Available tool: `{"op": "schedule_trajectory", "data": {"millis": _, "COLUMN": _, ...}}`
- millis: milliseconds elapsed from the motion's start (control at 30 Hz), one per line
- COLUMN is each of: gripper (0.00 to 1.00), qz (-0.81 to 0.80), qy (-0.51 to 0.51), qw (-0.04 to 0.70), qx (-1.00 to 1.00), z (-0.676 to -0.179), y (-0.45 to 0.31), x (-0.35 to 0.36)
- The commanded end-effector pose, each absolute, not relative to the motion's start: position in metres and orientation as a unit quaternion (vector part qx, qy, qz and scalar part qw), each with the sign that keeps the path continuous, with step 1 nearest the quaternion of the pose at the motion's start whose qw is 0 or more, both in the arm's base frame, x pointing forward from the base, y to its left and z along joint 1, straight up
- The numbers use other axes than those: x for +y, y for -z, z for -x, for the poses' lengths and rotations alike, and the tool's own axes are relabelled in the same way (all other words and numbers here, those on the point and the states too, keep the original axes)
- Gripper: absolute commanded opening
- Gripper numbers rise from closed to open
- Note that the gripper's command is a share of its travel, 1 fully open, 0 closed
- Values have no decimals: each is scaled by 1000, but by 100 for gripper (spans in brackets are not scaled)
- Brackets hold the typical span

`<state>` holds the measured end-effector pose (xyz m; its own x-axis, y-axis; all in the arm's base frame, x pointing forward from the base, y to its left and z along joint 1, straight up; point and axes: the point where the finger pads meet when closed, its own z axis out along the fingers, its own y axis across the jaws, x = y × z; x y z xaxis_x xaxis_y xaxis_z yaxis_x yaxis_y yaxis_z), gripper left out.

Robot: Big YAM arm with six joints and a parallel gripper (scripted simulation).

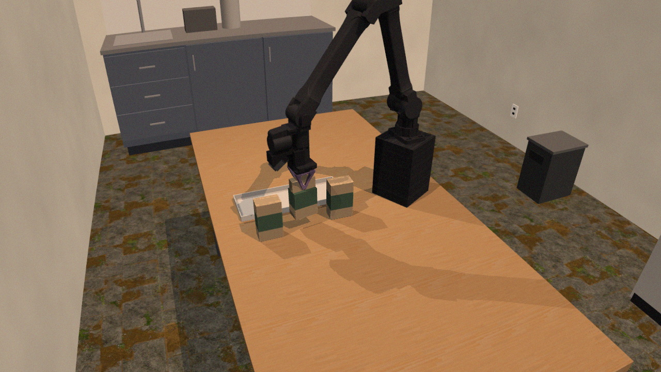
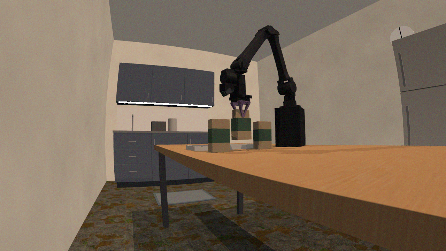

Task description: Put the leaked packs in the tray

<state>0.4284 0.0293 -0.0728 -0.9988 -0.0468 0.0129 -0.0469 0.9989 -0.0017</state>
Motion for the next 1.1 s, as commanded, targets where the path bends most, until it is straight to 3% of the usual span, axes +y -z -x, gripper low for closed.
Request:
{"op": "schedule_trajectory", "data": {"millis": 0, "gripper": 25, "qz": -23, "qy": 1, "qw": -34, "qx": -999, "z": -461, "y": 47, "x": 24}}
{"op": "schedule_trajectory", "data": {"millis": 333, "gripper": 25, "qz": -23, "qy": -1, "qw": -15, "qx": -1000, "z": -437, "y": 58, "x": -14}}
{"op": "schedule_trajectory", "data": {"millis": 1067, "gripper": 25, "qz": -23, "qy": -5, "qw": -19, "qx": -1000, "z": -442, "y": 54, "x": -142}}
